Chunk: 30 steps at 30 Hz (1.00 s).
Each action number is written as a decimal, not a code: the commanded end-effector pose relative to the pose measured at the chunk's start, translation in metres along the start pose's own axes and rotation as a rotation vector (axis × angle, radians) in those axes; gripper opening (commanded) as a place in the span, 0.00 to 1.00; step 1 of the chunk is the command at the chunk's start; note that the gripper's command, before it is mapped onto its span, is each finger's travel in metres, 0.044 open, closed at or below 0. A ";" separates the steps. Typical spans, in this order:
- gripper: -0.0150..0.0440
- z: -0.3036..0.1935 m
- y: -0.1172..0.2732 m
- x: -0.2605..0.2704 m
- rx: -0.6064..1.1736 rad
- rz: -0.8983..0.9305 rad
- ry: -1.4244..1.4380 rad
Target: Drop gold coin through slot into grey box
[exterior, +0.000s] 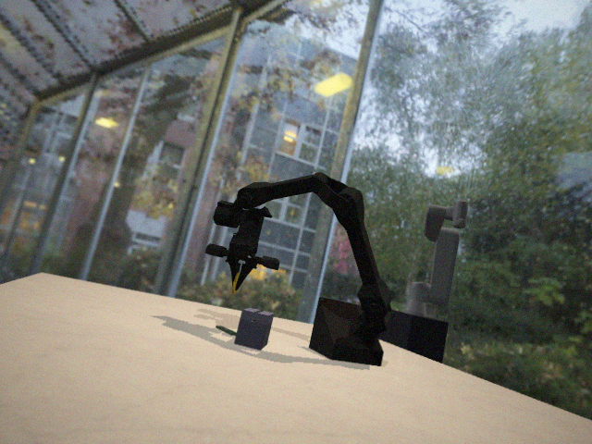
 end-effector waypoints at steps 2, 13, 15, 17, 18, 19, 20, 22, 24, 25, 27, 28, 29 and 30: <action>0.25 0.007 0.001 0.003 0.003 0.003 -0.010; 0.25 0.033 0.003 0.015 0.003 0.003 -0.011; 0.25 0.038 0.003 0.018 0.003 0.003 -0.011; 0.25 0.042 0.003 0.020 0.002 0.003 -0.011; 0.25 0.045 0.003 0.022 0.002 0.003 -0.011; 0.25 0.047 0.003 0.023 0.002 0.004 -0.011; 0.25 0.049 0.003 0.024 0.002 0.004 -0.011; 0.25 0.054 0.003 0.027 0.002 0.004 -0.012; 0.25 0.058 0.003 0.030 0.002 0.004 -0.012; 0.25 0.060 0.003 0.031 0.002 0.004 -0.012; 0.25 0.065 0.003 0.034 0.001 0.004 -0.012; 0.25 0.067 0.003 0.036 0.001 0.004 -0.012; 0.25 0.069 0.002 0.037 0.001 0.004 -0.012; 0.25 0.071 0.002 0.039 0.001 0.005 -0.012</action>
Point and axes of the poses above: the point midway between the two fingers, 35 mm back from their tips, its own y axis back along the fingers, its own x axis across the jaws, z = x × y, the point moved 7 cm from there along y, back along the fingers, and after that the axes turned 14 degrees about y, right-handed, at the moved point
